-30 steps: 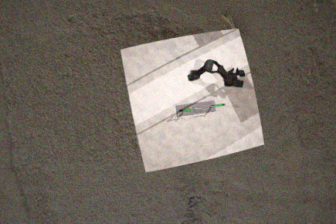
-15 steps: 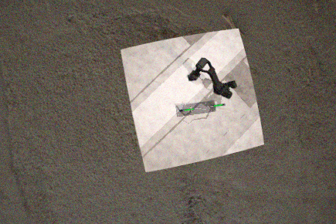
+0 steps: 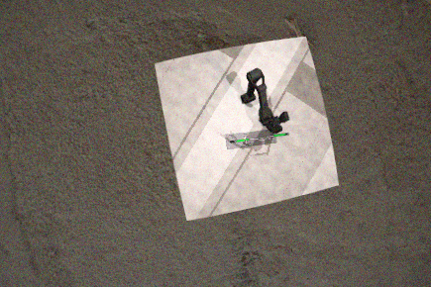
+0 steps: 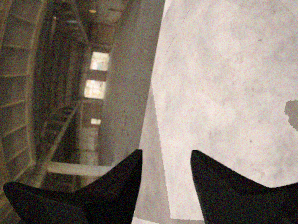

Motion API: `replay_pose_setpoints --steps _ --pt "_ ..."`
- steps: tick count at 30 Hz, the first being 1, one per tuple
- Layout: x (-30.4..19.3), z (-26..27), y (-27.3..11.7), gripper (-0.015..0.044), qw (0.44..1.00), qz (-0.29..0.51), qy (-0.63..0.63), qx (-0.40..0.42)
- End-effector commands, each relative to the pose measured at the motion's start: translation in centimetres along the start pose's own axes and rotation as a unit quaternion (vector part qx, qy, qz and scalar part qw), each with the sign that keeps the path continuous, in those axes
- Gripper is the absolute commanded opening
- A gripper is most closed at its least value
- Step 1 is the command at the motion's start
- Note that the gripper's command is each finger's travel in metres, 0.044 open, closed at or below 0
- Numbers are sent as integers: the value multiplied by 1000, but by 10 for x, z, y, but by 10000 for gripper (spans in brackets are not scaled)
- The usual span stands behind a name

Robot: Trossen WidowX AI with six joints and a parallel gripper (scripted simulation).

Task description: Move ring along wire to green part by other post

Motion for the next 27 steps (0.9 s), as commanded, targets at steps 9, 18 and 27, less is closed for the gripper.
replay_pose_setpoints --steps 9,18,27 --pt "27 -42 -77 160 979 -165 -104 -55" --pt "30 -70 -136 160 935 -277 -180 -130" --pt "17 -95 -191 160 869 -365 -244 -229"
Point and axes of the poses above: the point midway between the two fingers, 35 mm back from their tips, its own y axis out along the fingers, its own z axis across the jaws, x = y × z, the point moved 1 cm from there along -y, back along the fingers, and after that the axes turned 1 degree about -y, right-handed, at the moved point
